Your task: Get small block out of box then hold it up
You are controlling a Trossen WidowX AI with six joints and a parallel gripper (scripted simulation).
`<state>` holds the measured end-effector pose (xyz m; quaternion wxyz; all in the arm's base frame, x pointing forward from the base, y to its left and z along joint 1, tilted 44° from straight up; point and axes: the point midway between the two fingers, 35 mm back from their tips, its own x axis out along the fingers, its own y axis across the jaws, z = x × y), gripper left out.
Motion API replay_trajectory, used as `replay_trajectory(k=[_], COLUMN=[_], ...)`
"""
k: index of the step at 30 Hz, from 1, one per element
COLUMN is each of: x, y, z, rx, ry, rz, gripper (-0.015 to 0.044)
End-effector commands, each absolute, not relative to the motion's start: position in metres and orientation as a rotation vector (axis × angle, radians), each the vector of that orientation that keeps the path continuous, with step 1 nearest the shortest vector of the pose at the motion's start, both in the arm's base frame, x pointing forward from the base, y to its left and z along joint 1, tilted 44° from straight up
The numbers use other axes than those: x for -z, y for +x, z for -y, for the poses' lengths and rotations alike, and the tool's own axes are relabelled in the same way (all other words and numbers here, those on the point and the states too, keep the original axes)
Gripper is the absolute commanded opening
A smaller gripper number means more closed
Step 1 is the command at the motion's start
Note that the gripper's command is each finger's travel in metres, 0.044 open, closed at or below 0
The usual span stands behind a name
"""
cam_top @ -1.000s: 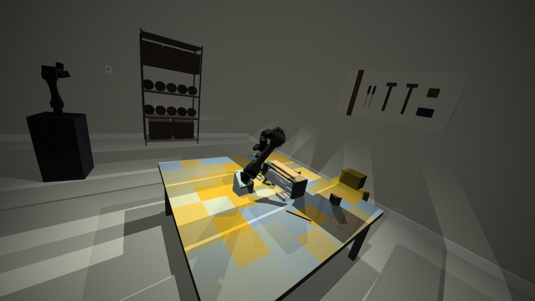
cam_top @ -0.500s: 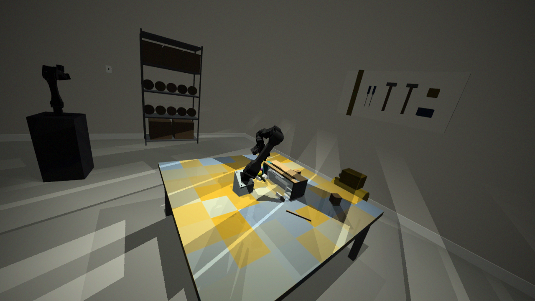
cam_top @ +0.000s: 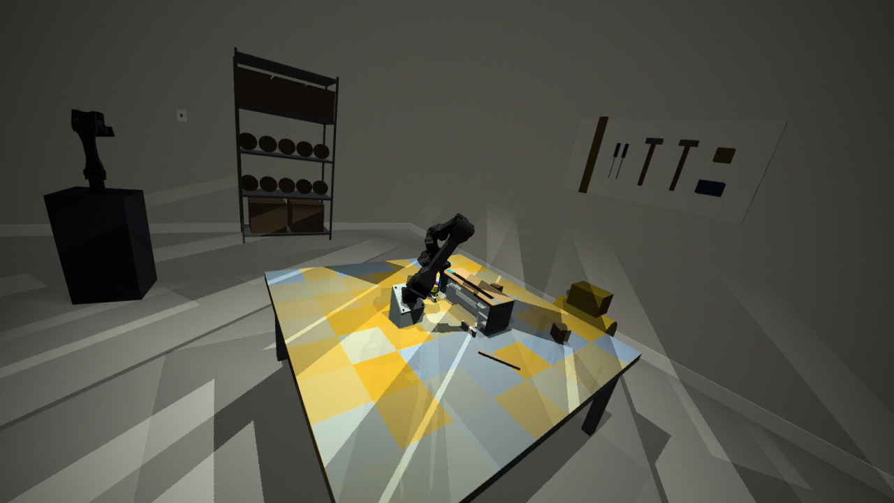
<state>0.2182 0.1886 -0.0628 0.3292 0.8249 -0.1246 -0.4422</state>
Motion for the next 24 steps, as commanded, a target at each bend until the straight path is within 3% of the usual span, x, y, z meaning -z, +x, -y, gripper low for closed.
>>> replay_trajectory(k=[1,24], x=[0.100,0.118], y=[0.222,0.229], z=[-0.148,-0.131], rx=[1.149,1.150], ry=[2.124,2.124], rz=[0.341,0.340], gripper=[0.0285,0.0285])
